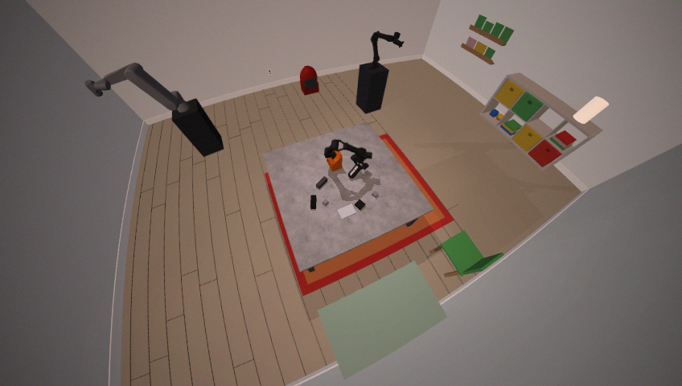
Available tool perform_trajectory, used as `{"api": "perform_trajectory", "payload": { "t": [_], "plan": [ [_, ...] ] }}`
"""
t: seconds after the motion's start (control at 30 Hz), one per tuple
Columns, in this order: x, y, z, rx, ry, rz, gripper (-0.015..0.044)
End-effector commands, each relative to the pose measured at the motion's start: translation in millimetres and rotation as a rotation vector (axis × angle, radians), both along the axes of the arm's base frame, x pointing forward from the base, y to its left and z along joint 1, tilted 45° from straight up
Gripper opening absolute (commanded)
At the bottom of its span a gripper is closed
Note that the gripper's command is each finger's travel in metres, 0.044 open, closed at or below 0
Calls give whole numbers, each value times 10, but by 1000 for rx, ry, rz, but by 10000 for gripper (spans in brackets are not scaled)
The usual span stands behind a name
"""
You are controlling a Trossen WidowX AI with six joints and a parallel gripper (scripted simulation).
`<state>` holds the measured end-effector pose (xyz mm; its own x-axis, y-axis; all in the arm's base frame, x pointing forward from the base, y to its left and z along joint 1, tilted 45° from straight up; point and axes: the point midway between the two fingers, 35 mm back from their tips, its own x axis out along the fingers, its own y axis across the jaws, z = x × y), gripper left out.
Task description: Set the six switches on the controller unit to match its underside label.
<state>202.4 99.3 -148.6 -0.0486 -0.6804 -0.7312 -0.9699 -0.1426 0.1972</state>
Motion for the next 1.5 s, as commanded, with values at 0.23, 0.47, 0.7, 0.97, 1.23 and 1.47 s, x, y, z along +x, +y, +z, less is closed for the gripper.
{"api": "perform_trajectory", "payload": {
  "t": [0.23,0.47,0.7,0.97,1.23,1.47],
  "plan": [
    [-26,-60,-91,-18,3,-2,338],
    [-35,-72,-145,-18,3,-2,338],
    [-45,-86,-198,-18,3,-2,338],
    [-55,-105,-258,-18,3,-2,338],
    [-64,-127,-318,-18,3,-2,338],
    [-72,-149,-369,-18,3,-2,338]
  ]
}}
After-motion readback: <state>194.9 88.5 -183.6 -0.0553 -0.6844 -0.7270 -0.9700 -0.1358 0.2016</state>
